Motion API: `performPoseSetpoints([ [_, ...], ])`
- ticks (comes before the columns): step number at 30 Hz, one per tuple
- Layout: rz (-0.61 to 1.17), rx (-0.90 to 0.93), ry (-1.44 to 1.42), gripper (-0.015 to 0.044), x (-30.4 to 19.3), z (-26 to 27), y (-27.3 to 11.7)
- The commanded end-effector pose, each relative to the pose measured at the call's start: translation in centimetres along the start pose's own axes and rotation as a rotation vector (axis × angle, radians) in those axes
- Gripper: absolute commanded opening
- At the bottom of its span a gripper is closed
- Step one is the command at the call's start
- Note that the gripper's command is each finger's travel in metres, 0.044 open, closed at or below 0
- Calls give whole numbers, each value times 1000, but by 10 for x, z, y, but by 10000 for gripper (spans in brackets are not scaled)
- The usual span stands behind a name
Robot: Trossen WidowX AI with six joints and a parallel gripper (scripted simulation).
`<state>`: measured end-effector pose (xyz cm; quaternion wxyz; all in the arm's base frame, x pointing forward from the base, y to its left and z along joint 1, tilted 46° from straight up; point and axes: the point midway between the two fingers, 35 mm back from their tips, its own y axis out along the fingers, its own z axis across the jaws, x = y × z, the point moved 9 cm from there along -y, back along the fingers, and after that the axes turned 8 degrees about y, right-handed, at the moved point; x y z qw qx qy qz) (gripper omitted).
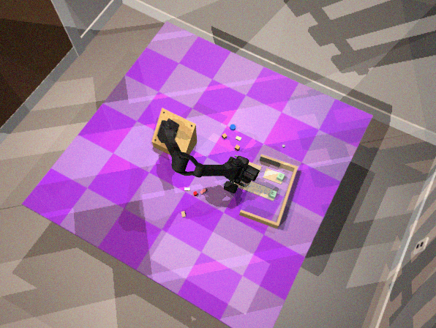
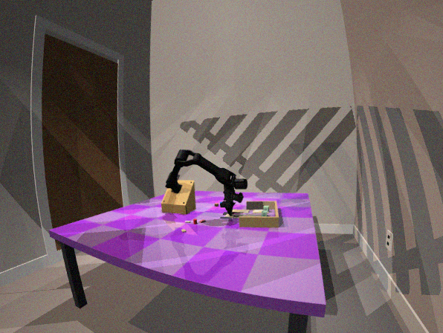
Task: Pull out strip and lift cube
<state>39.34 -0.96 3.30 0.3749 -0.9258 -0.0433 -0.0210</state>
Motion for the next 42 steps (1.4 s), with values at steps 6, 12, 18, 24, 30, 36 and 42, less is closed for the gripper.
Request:
performPoseSetpoints([
  [6,13,-3,-12,0,-17,-2,4],
  [12,14,-3,-12,0,-26,-4,4],
  [18,14,-3,-13,0,-35,-5,4],
  [24,14,-3,-13,0,-44,-7,4],
  [30,15,-3,-13,0,-53,-9,5],
  [36,15,-3,-14,0,-62,-10,5],
  [42,15,-3,-14,0,-71,-12,5],
])
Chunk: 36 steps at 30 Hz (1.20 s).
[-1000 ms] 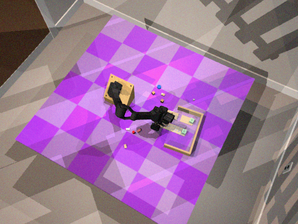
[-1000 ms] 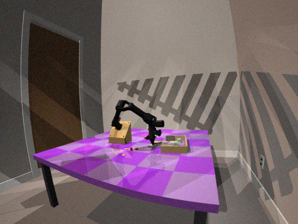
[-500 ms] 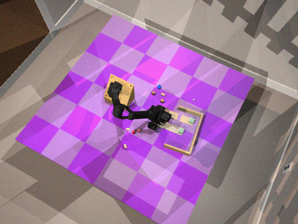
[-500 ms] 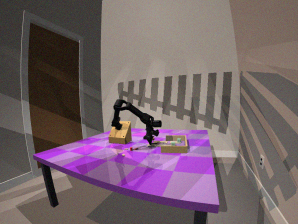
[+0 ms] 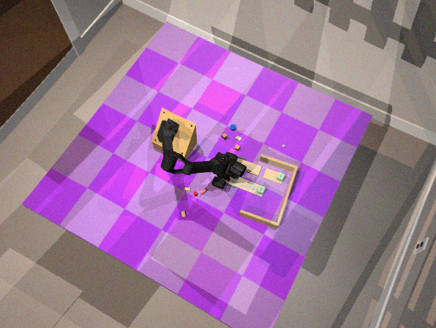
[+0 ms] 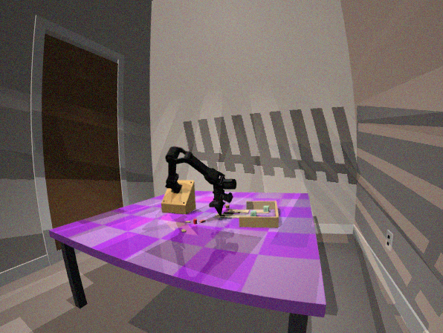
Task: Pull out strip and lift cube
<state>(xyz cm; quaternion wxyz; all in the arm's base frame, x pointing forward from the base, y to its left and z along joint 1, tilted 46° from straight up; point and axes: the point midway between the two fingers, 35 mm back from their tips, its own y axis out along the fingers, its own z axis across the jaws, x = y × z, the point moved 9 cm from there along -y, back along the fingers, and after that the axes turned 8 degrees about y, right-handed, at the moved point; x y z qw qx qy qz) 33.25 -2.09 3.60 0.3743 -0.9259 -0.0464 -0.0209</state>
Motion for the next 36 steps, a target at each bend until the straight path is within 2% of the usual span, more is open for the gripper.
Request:
performPoseSetpoints([
  [1,21,-2,-12,0,-11,-2,5],
  [36,23,-2,-14,0,-63,-11,4],
])
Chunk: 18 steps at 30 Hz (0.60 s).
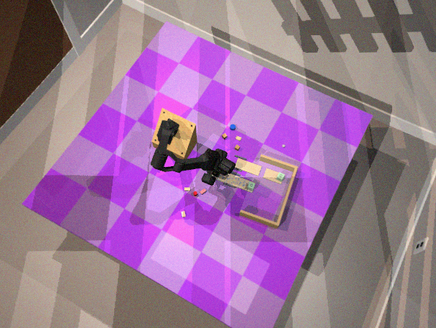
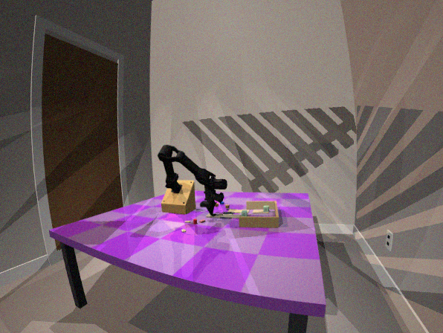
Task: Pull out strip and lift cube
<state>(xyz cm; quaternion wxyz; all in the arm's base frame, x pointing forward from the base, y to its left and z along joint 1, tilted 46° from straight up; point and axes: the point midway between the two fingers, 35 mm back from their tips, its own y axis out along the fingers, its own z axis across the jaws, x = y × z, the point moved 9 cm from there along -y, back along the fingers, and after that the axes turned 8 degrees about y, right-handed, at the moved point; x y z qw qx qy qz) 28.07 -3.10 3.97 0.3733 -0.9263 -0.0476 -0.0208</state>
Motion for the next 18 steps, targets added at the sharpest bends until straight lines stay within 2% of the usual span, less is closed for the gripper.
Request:
performPoseSetpoints([
  [1,25,0,-13,0,-12,-1,5],
  [18,26,0,-13,0,-36,-6,4],
])
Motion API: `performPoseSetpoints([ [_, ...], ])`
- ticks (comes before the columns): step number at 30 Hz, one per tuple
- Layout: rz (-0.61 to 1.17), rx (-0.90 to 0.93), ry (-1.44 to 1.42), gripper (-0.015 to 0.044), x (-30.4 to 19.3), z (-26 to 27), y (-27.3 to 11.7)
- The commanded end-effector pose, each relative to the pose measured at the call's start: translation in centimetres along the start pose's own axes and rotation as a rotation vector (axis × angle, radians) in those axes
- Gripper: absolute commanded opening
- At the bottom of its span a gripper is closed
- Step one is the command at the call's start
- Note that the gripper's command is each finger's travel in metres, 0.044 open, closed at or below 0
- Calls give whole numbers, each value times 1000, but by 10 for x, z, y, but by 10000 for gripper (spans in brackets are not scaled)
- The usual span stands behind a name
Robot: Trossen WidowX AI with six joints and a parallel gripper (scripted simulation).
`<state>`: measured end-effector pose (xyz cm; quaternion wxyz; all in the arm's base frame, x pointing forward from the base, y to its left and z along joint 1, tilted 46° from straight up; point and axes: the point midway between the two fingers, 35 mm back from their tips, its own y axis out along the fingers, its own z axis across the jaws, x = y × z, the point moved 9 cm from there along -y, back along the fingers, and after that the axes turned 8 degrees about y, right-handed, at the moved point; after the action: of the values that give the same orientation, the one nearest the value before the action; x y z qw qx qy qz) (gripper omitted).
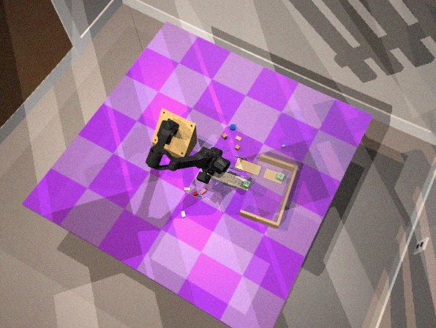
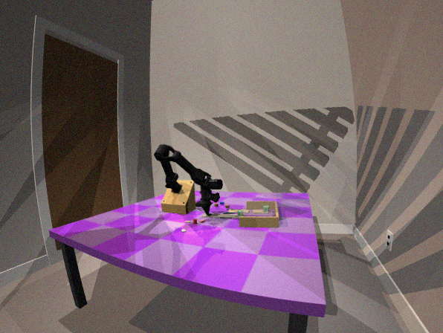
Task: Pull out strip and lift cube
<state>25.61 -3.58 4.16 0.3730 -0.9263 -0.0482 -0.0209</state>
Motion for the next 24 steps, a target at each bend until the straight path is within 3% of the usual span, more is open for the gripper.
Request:
performPoseSetpoints([
  [1,27,0,-13,0,-13,-1,4],
  [24,28,0,-14,0,-36,-5,4],
])
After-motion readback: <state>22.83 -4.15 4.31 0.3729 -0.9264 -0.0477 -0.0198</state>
